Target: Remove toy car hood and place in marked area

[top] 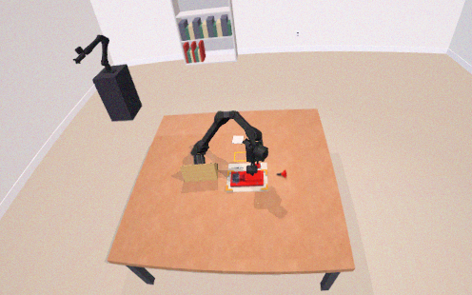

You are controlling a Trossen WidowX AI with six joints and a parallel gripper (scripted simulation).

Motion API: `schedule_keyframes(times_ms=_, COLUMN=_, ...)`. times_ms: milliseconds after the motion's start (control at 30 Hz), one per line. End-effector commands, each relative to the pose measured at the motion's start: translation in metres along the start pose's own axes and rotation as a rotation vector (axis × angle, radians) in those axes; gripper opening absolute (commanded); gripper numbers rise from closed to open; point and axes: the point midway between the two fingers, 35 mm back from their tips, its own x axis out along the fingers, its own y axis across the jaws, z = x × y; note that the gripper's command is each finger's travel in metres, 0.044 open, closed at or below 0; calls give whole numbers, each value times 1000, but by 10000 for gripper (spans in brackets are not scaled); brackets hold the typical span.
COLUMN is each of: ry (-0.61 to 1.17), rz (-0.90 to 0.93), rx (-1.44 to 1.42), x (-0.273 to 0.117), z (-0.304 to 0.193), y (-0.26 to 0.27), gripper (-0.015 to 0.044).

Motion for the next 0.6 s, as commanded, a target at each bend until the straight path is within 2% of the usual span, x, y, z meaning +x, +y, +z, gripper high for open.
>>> schedule_keyframes(times_ms=0, ry=0, rz=0, rx=4, x=3, z=0, y=0, gripper=440)
schedule_keyframes(times_ms=567, ry=-1, rz=0, rx=4, x=15, z=1, y=-1, gripper=440)
